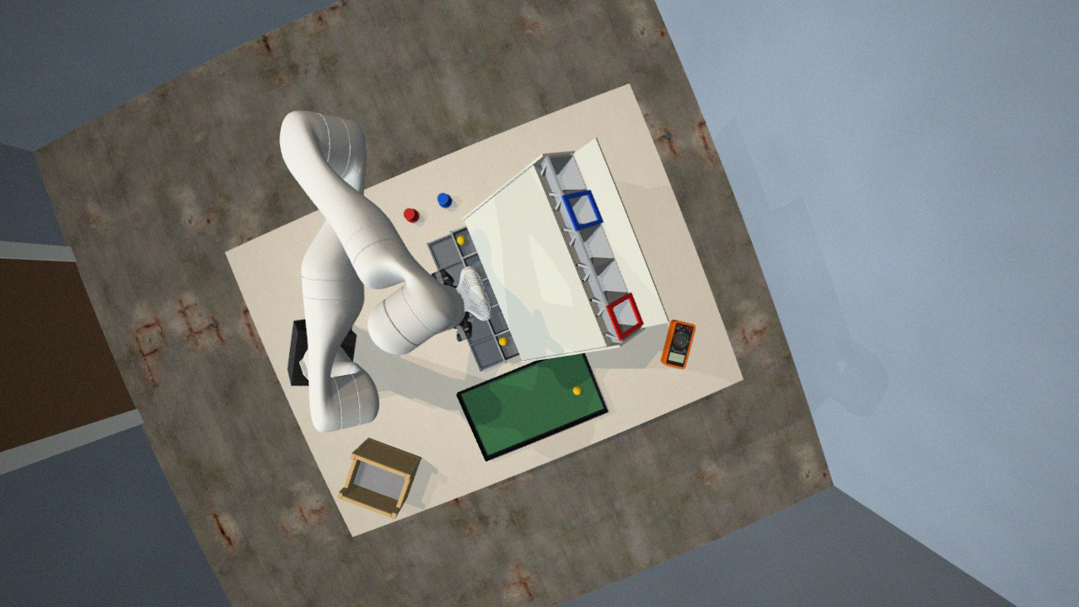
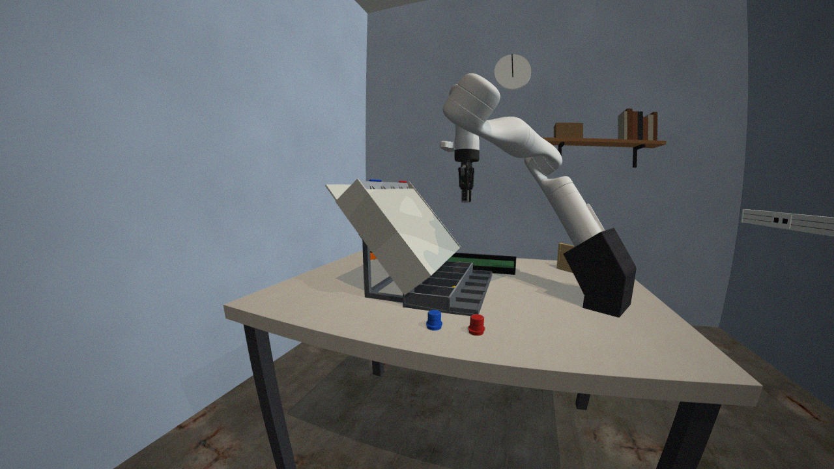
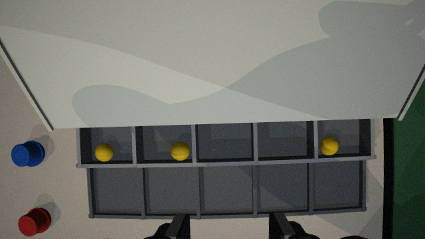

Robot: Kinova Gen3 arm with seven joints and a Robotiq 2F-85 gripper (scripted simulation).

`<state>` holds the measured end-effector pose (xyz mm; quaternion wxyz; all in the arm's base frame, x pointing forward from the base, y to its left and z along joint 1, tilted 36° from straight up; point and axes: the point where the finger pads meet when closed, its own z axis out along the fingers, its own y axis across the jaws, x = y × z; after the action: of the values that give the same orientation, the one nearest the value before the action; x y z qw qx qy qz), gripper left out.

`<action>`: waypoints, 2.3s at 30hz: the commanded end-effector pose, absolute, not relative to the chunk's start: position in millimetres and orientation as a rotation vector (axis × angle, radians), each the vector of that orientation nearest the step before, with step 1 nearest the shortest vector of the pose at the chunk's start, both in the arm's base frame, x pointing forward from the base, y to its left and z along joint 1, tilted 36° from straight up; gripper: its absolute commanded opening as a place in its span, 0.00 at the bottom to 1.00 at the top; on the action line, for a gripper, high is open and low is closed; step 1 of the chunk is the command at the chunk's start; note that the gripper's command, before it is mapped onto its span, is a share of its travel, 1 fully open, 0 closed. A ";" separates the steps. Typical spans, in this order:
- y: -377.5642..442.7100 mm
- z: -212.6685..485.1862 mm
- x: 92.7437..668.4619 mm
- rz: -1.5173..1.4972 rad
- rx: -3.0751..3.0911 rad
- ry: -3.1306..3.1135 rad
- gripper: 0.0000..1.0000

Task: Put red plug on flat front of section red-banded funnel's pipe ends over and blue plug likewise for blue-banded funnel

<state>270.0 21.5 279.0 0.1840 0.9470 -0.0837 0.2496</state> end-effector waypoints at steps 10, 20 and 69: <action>-122.8 255.0 262.9 0.707 2.671 -0.236 0.50; -171.8 246.0 260.6 0.667 2.651 -0.193 0.50; -357.2 353.7 382.9 0.695 2.671 -0.228 0.50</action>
<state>382.9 -356.7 351.5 0.1915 0.9506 -0.0638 0.2356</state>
